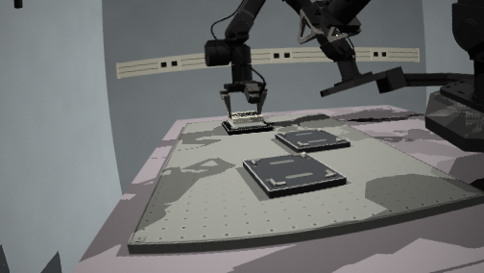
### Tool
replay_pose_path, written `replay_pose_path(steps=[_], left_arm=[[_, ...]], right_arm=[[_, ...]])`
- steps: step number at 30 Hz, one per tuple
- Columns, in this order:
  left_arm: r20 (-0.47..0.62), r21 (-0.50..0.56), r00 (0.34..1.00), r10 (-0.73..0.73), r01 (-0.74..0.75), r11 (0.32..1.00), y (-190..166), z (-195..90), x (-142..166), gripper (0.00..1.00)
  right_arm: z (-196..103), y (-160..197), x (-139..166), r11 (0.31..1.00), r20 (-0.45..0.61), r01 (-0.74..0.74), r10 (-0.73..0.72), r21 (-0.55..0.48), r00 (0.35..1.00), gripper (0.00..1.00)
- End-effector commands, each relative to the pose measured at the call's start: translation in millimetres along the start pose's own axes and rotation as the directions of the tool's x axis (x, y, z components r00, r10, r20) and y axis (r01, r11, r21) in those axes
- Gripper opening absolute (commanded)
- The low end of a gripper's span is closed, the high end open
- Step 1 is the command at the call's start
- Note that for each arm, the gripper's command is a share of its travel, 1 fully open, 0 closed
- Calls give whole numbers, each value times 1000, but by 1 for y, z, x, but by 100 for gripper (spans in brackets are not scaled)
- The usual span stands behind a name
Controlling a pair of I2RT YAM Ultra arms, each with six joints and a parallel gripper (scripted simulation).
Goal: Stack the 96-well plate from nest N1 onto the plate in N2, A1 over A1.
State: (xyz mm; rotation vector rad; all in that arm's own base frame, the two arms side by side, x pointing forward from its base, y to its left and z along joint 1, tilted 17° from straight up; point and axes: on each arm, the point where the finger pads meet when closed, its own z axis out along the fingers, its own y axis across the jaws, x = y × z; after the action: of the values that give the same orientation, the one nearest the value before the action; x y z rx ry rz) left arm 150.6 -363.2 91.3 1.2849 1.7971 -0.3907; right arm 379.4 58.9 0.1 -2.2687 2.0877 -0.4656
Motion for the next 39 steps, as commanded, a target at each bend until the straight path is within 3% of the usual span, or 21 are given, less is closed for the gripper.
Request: replay_pose_path(steps=[1,5,9,18,20,39], left_arm=[[10,14,1000,7,-7,1000,-5,2,1,100],[10,14,1000,7,-7,1000,-5,2,1,100],[10,14,1000,7,-7,1000,-5,2,1,100],[10,14,1000,7,-7,1000,-5,2,1,100],[10,14,1000,7,-7,1000,-5,2,1,100],[10,14,1000,7,-7,1000,-5,2,1,100]], right_arm=[[15,3,0,1000,8,0,0,-6,1000,79],[17,8,1,1000,5,-4,4,-28,1000,79],[-5,-5,0,1000,1,-10,10,-8,1000,79],[-5,-5,0,1000,1,-7,7,-8,1000,79],[-3,-3,0,1000,1,-3,3,-6,1000,100],[-41,-5,-4,999,10,-12,12,50,1000,100]])
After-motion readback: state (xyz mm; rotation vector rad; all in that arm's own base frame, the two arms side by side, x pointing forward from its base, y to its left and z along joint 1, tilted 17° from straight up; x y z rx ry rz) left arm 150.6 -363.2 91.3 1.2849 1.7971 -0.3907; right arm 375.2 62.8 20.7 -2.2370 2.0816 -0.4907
